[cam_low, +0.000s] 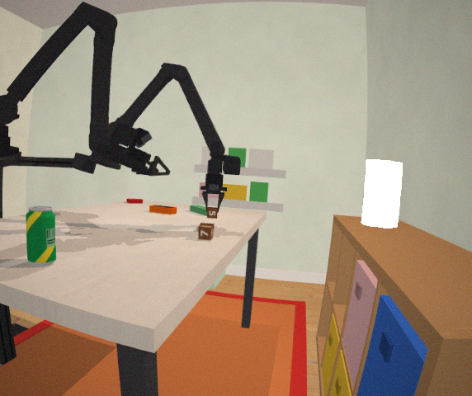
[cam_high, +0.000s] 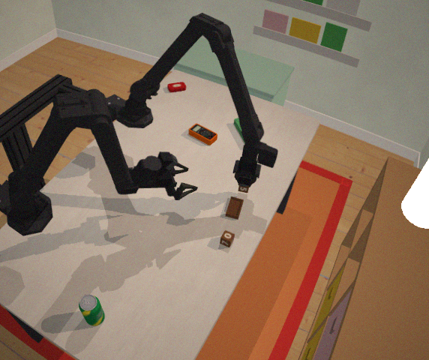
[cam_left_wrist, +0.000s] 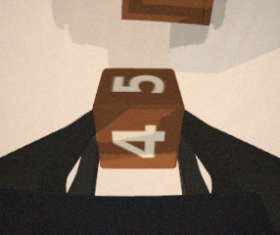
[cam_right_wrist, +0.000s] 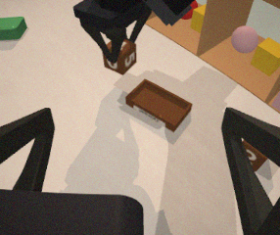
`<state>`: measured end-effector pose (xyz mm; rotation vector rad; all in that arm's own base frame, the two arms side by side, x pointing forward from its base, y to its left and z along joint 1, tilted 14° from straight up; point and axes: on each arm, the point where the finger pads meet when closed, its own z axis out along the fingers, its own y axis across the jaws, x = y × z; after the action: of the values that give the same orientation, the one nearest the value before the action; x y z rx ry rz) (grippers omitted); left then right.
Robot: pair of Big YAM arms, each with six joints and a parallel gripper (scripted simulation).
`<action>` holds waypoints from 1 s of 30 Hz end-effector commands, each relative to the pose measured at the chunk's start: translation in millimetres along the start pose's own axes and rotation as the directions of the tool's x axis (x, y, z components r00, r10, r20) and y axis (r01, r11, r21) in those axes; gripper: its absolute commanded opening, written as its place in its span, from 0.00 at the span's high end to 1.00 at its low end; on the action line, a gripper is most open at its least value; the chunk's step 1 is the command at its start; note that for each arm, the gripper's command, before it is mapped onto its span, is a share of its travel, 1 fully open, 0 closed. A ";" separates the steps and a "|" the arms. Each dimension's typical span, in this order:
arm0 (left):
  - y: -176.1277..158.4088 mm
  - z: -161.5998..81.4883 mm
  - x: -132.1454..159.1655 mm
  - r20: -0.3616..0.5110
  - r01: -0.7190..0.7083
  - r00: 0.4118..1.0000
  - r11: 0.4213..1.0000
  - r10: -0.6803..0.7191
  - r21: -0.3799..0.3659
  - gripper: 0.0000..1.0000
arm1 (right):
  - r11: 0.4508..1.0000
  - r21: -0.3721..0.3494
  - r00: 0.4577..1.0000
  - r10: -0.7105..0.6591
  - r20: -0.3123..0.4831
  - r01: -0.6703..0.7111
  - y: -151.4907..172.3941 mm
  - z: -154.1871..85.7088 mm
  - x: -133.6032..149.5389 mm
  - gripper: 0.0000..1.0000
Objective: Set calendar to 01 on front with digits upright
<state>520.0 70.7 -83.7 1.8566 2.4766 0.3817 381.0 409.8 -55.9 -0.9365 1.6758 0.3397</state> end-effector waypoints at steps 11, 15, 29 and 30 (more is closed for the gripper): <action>1.7 24.1 70.3 -0.012 -0.015 1.000 1.000 0.015 0.017 0.65 | 0.994 -0.101 0.999 -0.028 0.044 0.033 67.5 56.0 -24.3 0.00; 1.7 24.1 70.4 -0.014 0.063 0.998 0.998 -0.063 0.016 0.65 | 0.995 -0.094 0.999 -0.026 0.044 0.030 63.6 56.6 -23.9 0.00; 2.9 16.3 71.9 -0.008 0.641 0.767 0.767 -0.641 -0.011 0.65 | 0.995 -0.097 0.999 -0.030 0.032 0.033 64.0 52.5 -18.2 0.00; 3.0 16.3 71.9 -0.007 0.663 0.748 0.749 -0.663 -0.011 0.65 | 0.995 -0.097 0.999 -0.030 0.032 0.033 64.0 52.5 -18.2 0.00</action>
<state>505.5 146.8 -86.6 1.1117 2.8276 0.3673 363.2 484.7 -86.3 -1.0464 1.6531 0.4073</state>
